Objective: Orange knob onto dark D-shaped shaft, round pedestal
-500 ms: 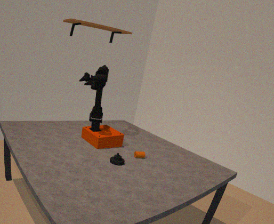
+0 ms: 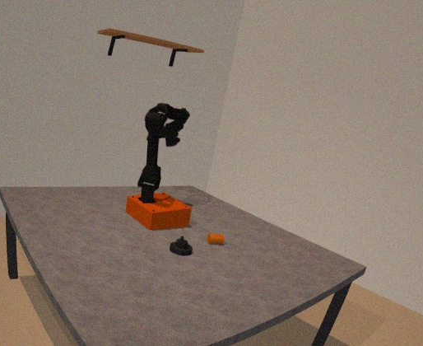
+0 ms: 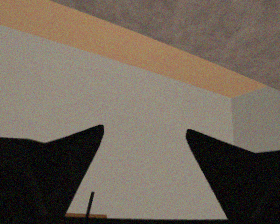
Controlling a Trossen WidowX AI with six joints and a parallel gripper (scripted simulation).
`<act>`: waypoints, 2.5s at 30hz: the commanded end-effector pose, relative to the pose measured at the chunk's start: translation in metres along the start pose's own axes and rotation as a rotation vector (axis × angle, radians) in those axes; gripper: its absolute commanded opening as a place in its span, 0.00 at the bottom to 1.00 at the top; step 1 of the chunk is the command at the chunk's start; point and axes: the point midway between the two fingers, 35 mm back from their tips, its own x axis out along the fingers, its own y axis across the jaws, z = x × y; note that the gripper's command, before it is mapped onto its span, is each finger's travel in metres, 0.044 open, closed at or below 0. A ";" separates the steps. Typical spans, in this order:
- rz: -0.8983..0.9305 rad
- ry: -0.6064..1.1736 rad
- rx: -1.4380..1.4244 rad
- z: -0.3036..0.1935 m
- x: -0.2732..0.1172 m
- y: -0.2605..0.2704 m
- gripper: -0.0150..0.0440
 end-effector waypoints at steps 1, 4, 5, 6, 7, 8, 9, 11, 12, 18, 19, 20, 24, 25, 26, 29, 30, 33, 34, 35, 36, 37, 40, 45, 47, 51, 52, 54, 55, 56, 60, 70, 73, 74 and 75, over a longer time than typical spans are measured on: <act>0.147 -0.137 -0.142 0.052 -0.032 0.046 1.00; 0.201 -0.216 -0.207 0.079 -0.051 0.064 1.00; 0.216 -0.244 -0.228 0.089 -0.058 0.070 1.00; 0.229 -0.272 -0.249 0.098 -0.065 0.075 1.00; 0.241 -0.301 -0.270 0.108 -0.073 0.079 1.00; 0.252 -0.330 -0.290 0.117 -0.081 0.083 1.00; 0.261 -0.359 -0.310 0.127 -0.088 0.087 1.00; 0.274 -0.419 -0.347 0.146 -0.105 0.093 1.00; 0.278 -0.450 -0.365 0.155 -0.113 0.096 1.00; 0.270 -0.630 -0.460 0.213 -0.165 0.100 1.00; 0.263 -0.659 -0.474 0.223 -0.174 0.099 1.00; 0.255 -0.688 -0.488 0.232 -0.182 0.098 1.00; 0.208 -0.797 -0.535 0.270 -0.218 0.088 1.00; 0.192 -0.822 -0.546 0.279 -0.227 0.084 1.00; 0.173 -0.846 -0.557 0.288 -0.235 0.080 1.00; 0.107 -0.912 -0.587 0.315 -0.260 0.065 1.00; 0.083 -0.931 -0.596 0.323 -0.267 0.059 1.00; 0.007 -0.979 -0.621 0.348 -0.290 0.040 1.00; -0.020 -0.992 -0.628 0.356 -0.297 0.033 1.00; -0.048 -1.003 -0.636 0.363 -0.304 0.025 1.00; -0.076 -1.013 -0.642 0.370 -0.311 0.017 1.00; -0.104 -1.021 -0.649 0.378 -0.317 0.009 1.00; -0.190 -1.036 -0.669 0.398 -0.336 -0.018 1.00; -0.338 -1.027 -0.703 0.427 -0.362 -0.069 1.00; -0.395 -1.012 -0.717 0.437 -0.370 -0.090 1.00; -0.503 -0.964 -0.749 0.455 -0.383 -0.136 1.00; -0.528 -0.948 -0.758 0.458 -0.386 -0.148 1.00; -0.575 -0.912 -0.776 0.465 -0.390 -0.172 1.00; -0.594 -0.896 -0.785 0.467 -0.391 -0.182 1.00; -0.601 -0.889 -0.788 0.468 -0.392 -0.186 1.00; -0.603 -0.887 -0.789 0.469 -0.392 -0.187 1.00; -0.603 -0.887 -0.789 0.490 -0.379 -0.191 1.00; -0.603 -0.887 -0.789 0.490 -0.379 -0.191 1.00; -0.603 -0.887 -0.789 0.490 -0.379 -0.191 1.00; -0.603 -0.887 -0.789 0.491 -0.379 -0.191 1.00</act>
